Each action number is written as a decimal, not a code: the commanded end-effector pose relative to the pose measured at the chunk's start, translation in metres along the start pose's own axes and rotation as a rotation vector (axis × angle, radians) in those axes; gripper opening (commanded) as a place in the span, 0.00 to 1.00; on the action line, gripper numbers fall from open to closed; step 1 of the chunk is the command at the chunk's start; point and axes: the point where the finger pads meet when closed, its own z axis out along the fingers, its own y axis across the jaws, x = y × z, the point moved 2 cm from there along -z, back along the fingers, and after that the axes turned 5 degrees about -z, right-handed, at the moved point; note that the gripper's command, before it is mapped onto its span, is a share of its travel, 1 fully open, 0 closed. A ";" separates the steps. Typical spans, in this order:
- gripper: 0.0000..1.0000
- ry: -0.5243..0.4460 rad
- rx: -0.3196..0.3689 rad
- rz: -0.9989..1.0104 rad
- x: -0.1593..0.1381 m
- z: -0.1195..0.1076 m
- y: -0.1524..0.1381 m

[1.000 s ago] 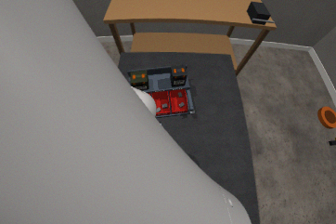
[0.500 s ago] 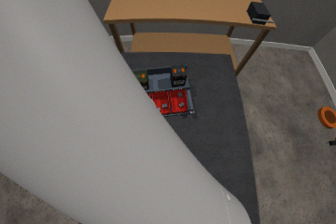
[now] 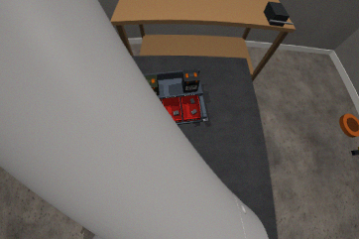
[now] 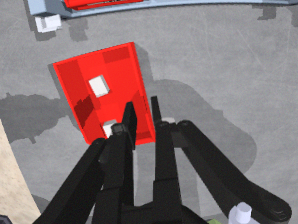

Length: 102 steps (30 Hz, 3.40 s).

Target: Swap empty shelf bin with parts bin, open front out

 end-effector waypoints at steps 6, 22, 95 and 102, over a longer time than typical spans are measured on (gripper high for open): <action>0.24 0.001 0.000 0.000 0.000 0.000 0.000; 0.24 0.001 0.000 0.000 0.001 0.000 0.000; 0.24 0.001 0.000 0.000 0.001 0.043 0.001; 0.24 0.001 0.000 0.000 0.001 0.043 0.001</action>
